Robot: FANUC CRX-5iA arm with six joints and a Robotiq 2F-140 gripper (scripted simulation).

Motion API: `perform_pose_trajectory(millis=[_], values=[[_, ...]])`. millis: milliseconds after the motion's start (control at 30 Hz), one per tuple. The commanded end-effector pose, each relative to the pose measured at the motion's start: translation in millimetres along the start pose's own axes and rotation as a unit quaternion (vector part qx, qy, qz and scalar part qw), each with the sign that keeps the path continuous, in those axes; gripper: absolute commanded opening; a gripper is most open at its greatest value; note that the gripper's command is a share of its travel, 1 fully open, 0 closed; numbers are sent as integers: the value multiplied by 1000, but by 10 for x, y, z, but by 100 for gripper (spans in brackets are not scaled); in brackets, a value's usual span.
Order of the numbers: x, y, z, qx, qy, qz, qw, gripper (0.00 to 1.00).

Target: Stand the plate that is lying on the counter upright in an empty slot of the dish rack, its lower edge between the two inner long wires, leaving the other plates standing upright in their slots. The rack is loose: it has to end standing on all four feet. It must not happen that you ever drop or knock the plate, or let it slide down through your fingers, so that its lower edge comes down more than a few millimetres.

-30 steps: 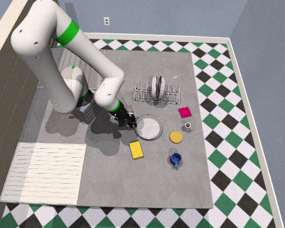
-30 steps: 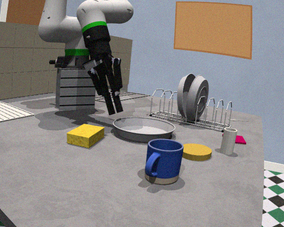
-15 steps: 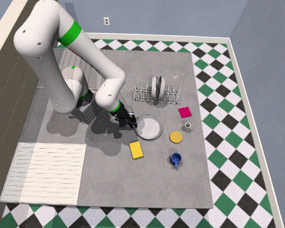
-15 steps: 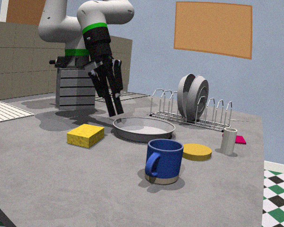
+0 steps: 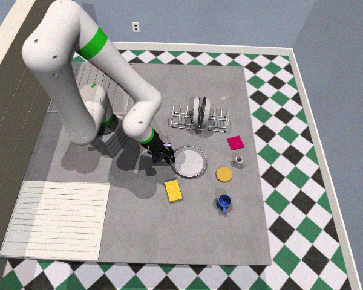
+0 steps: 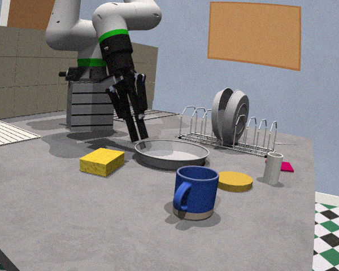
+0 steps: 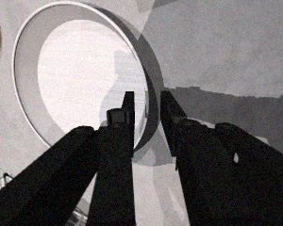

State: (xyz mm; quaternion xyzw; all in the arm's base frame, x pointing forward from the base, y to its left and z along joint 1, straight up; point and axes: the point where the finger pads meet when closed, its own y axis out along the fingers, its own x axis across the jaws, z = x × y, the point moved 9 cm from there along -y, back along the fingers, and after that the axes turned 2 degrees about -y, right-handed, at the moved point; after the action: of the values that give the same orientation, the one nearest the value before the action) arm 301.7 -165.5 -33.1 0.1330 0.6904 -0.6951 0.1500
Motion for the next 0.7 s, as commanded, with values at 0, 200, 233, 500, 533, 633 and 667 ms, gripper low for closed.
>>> perform_pose_trajectory(millis=[0, 200, 233, 500, 533, 633, 667], values=[[-5, 26, 3, 0, 0, 1, 1000, 24], [-5, 57, 3, 0, 0, 1, 1000, 24], [-5, 57, 3, 0, 0, 1, 1000, 24], [-5, 106, 3, 0, 0, 1, 1000, 24], [-5, 111, 3, 0, 0, 1, 1000, 24], [-5, 128, 3, 0, 0, 1, 1000, 24], [-5, 134, 4, 0, 0, 1, 1000, 24]])
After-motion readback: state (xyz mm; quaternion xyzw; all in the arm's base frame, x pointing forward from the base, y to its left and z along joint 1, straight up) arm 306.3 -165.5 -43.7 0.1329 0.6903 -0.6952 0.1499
